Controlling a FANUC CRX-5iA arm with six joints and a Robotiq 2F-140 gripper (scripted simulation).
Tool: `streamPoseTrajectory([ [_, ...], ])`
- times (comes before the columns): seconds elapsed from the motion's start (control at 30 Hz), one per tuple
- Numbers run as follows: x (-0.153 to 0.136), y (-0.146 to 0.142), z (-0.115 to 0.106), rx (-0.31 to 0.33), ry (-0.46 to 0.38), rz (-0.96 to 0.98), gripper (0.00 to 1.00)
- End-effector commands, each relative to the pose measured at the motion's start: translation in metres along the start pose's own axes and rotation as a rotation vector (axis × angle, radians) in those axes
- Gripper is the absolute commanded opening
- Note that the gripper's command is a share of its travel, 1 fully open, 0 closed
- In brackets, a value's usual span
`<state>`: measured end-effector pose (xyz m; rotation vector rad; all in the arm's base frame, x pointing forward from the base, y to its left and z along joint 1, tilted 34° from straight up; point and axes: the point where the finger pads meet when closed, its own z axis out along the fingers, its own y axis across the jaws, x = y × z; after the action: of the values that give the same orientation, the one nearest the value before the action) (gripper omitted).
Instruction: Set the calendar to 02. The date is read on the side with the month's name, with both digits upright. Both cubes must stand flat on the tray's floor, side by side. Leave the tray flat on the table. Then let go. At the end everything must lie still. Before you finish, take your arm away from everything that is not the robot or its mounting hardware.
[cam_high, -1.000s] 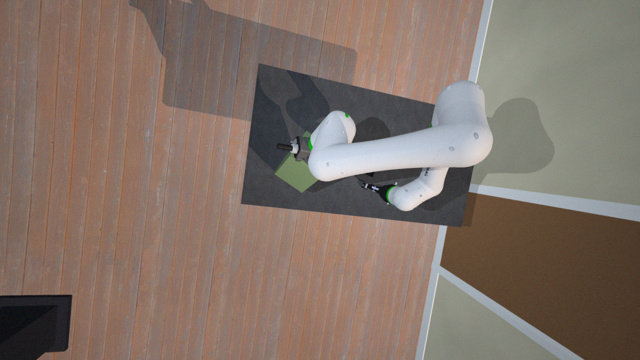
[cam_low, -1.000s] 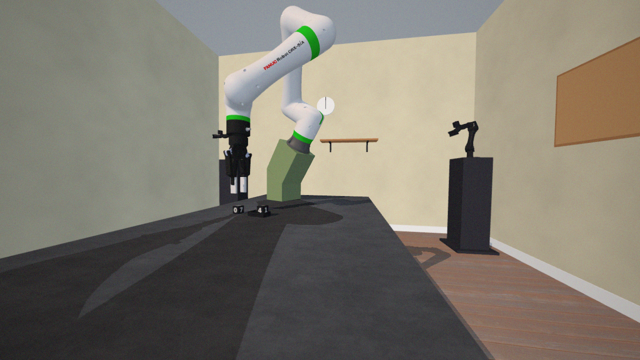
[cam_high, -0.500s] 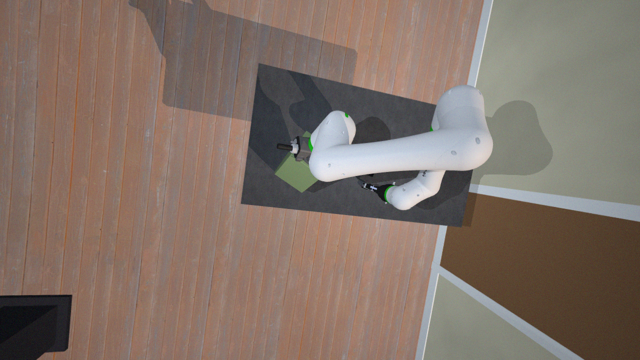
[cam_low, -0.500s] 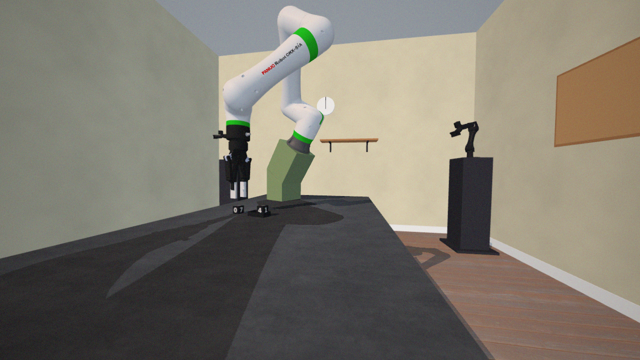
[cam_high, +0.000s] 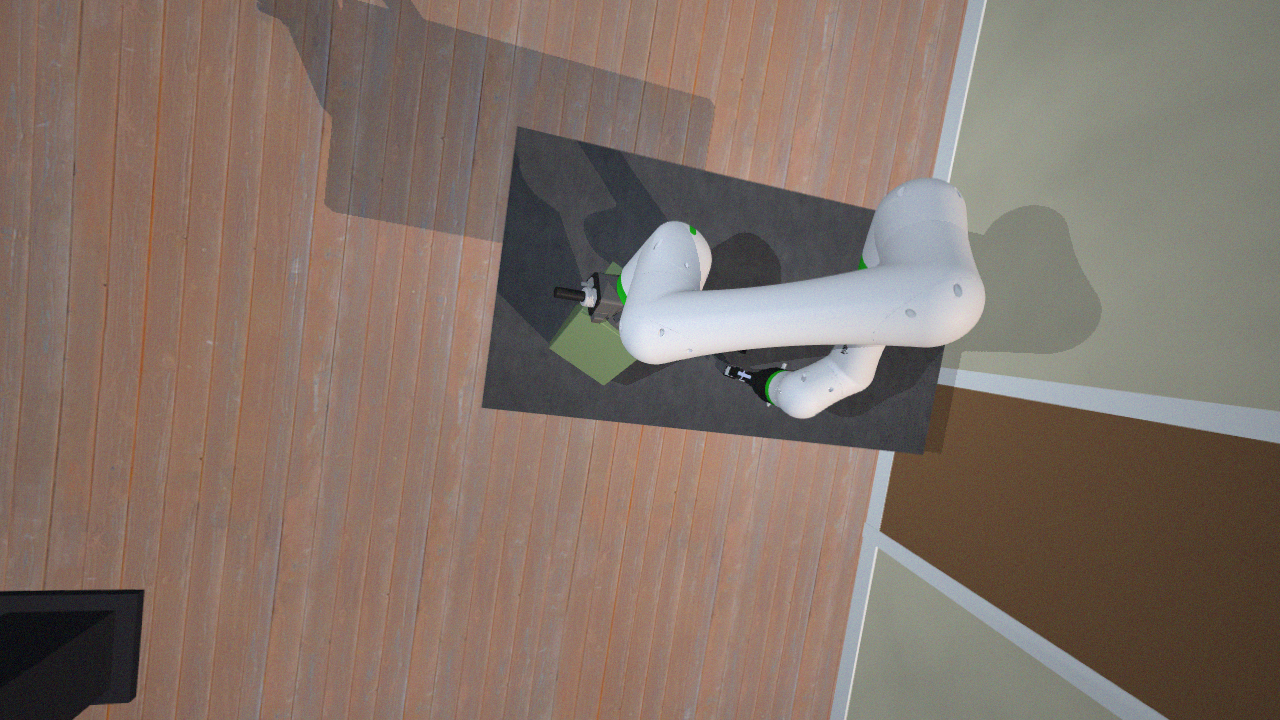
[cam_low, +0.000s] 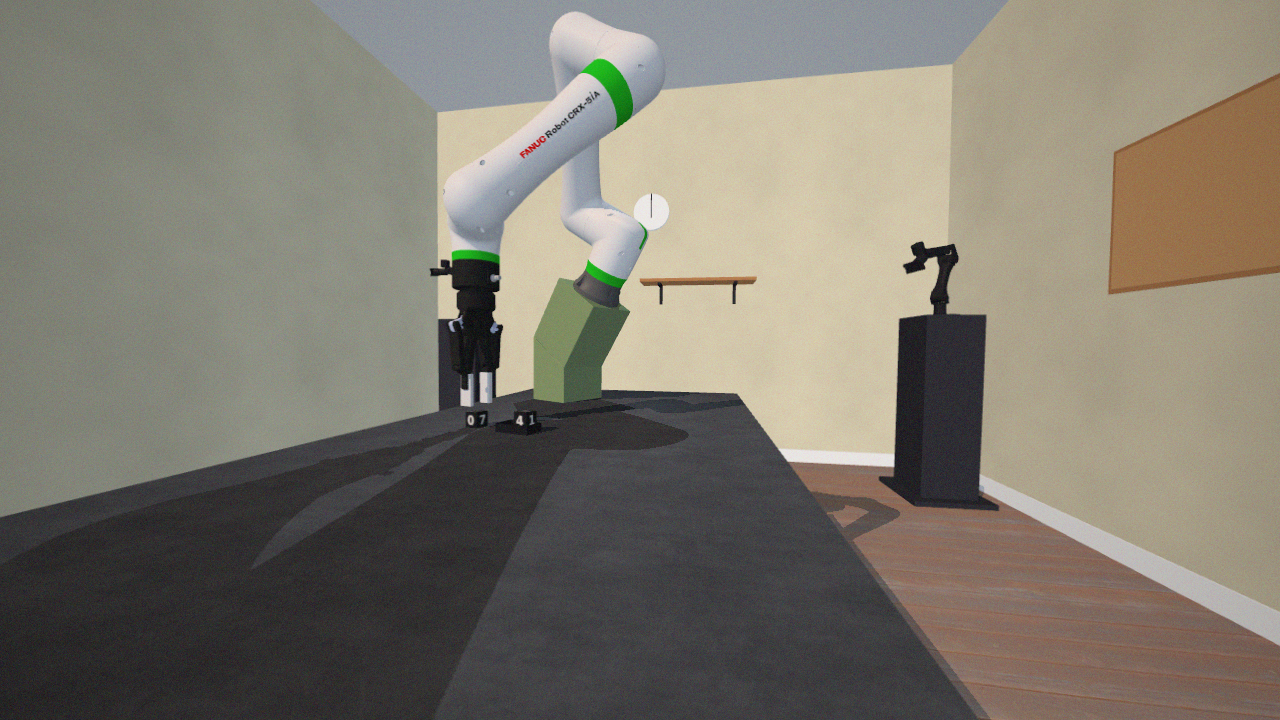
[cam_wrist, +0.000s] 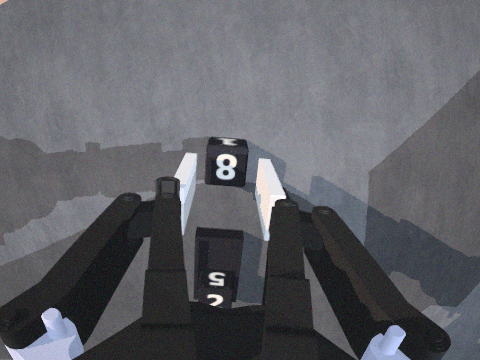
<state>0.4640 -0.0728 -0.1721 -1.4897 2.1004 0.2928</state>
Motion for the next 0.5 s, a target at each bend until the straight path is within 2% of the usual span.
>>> streamPoseTrajectory([
  [0.0, 0.0002, -0.0002, 0.0019, 0.0, 0.0, 0.0, 0.29],
  [0.47, 0.0003, -0.0003, 0.0058, 0.0, 0.0, 0.0, 0.29],
])
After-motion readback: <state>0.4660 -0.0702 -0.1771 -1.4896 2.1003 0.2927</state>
